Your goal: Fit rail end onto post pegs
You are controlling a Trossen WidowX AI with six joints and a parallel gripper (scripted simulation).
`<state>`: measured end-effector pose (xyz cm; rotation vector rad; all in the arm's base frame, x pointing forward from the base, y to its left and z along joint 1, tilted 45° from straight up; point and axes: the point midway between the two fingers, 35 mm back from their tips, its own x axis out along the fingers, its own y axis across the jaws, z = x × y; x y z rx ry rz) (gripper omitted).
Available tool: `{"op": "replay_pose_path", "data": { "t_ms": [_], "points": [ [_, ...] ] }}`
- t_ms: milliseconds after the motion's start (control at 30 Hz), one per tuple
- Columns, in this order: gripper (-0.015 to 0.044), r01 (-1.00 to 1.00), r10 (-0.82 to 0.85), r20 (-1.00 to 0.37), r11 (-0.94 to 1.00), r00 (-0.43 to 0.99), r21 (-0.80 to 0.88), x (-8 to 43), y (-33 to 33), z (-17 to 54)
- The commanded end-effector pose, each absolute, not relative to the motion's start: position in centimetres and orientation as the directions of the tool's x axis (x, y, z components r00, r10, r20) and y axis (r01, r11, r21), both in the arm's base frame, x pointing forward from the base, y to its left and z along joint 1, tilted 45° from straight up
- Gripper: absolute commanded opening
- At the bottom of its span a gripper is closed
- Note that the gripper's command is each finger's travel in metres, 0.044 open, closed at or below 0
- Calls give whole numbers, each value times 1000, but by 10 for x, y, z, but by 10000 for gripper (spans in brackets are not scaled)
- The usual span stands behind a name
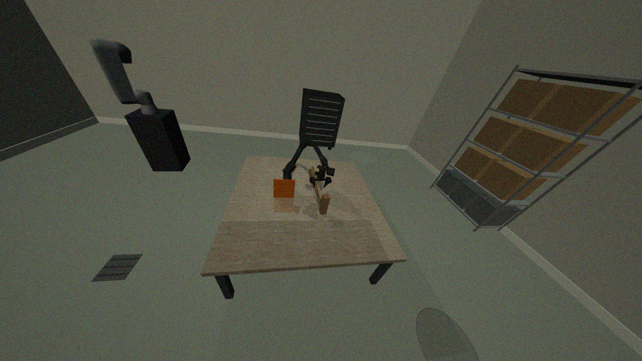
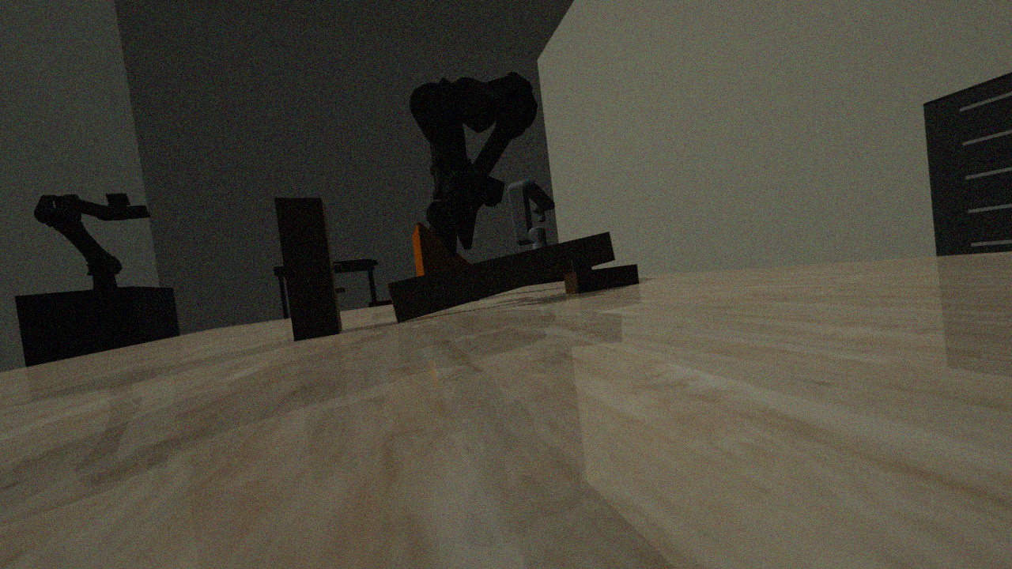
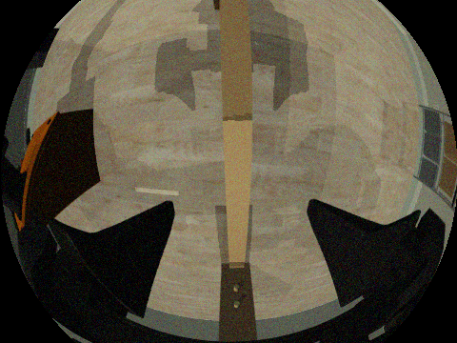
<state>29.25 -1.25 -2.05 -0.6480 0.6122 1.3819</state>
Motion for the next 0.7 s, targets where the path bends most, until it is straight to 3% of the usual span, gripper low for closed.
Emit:
{"op": "replay_pose_path", "data": {
  "t_ms": [0, 667],
  "points": [
    [440, -996, 697, -712, 57, 86, -65, 290, -9, -20],
    [440, -996, 695, -713, 57, 86, -64, 294, 11, -42]
  ]
}}
